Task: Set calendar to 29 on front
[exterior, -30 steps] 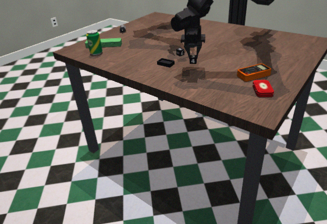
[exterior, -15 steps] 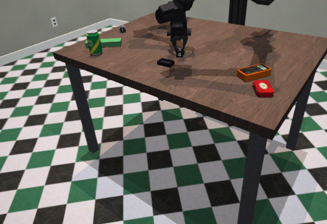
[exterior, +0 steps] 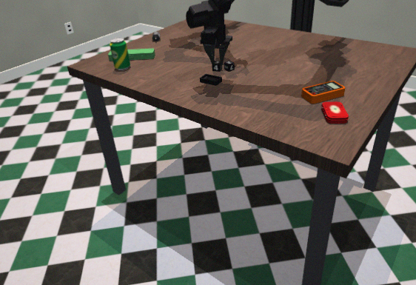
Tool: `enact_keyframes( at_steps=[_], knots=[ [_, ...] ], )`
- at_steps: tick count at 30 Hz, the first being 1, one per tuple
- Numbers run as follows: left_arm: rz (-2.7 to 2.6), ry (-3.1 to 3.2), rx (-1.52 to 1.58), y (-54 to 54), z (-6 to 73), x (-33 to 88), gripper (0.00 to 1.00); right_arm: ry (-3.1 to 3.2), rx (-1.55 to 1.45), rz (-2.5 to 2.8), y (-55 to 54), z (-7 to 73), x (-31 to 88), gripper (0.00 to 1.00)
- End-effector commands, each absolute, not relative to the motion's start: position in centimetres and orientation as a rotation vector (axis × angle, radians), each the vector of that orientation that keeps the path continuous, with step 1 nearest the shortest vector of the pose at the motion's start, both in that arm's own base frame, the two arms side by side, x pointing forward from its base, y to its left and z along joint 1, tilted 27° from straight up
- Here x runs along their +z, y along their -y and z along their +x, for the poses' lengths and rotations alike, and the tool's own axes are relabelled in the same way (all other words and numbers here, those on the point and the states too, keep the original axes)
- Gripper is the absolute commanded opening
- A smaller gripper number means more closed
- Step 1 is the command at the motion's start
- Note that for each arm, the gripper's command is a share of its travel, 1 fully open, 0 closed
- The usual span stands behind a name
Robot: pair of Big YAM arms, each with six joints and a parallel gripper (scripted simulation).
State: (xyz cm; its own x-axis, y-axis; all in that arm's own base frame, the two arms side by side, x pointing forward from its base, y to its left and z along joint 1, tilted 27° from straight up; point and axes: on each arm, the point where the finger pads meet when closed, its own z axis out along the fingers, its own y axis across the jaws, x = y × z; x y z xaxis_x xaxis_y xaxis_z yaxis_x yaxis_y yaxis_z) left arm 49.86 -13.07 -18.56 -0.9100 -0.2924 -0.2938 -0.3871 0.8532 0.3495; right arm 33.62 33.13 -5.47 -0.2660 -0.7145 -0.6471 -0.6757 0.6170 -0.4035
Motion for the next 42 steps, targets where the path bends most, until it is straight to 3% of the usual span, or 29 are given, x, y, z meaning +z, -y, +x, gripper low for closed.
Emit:
enact_keyframes(
  at_steps=[1, 25, 42],
  knots=[
    [-0.212, -2.863, 0.609, 13.6, 51.8, -17.5, 0.24, -1.979, -0.048, -1.087, -33.9, 34.1, -4.9, 1.00],
    [1.144, -2.868, 0.726, 12.9, 51.3, -18.6, 0.24, -1.979, -0.048, -1.087, -33.9, 34.1, -4.9, 1.00],
    [2.118, -2.461, 0.717, 13.3, 51.3, -18.5, 0.24, -1.979, -0.048, -1.087, -33.9, 34.1, -4.9, 1.00]
  ],
)
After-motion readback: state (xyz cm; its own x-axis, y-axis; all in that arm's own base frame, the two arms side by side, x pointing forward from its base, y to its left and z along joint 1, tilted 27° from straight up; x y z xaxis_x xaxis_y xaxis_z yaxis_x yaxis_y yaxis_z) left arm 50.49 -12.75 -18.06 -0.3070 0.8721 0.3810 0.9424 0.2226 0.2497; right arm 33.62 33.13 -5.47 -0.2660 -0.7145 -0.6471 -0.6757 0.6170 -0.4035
